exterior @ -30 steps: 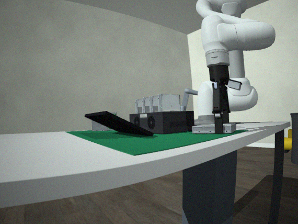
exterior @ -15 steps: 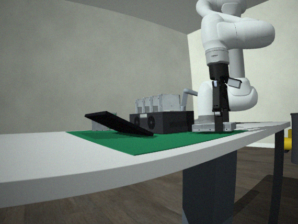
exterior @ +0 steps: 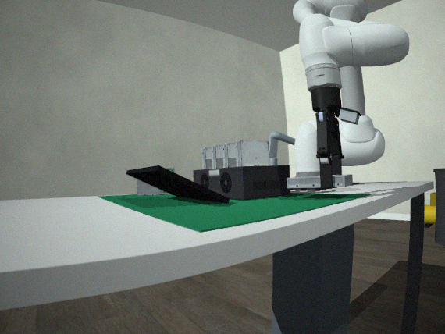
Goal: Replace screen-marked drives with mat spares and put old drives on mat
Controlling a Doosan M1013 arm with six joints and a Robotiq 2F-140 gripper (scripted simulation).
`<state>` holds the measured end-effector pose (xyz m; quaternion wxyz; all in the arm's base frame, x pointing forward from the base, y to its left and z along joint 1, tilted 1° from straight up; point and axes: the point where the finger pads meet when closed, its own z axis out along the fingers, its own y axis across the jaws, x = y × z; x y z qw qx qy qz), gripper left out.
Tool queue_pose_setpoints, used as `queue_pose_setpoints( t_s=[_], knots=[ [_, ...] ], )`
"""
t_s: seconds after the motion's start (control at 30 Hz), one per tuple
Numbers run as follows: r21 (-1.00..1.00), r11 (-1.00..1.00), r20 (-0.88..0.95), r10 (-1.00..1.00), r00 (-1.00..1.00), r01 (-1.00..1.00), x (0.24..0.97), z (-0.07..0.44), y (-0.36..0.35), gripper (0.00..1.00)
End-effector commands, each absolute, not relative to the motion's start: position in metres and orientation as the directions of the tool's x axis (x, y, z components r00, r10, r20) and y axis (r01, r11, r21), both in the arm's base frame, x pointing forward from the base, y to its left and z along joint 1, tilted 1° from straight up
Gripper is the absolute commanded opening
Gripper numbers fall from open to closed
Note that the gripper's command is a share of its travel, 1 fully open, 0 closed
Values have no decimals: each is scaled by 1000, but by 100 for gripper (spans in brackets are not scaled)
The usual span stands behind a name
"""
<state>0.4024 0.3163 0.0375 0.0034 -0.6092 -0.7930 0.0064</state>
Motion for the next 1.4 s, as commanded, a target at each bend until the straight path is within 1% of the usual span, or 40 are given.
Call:
queue_pose_setpoints(
  t_s=[0.0, 0.4, 0.87, 0.93, 1.37],
  knots=[
    [-14, 257, -2, 966, -258, 966, 403, 45, 317, 10],
    [-14, 257, -2, 966, -258, 966, 403, 74, 317, 10],
    [-14, 257, -2, 966, -258, 966, 404, 128, 317, 10],
    [-14, 257, -2, 966, -258, 966, 404, 128, 317, 10],
    [-14, 257, -2, 966, -258, 966, 405, 182, 317, 10]
  ],
)
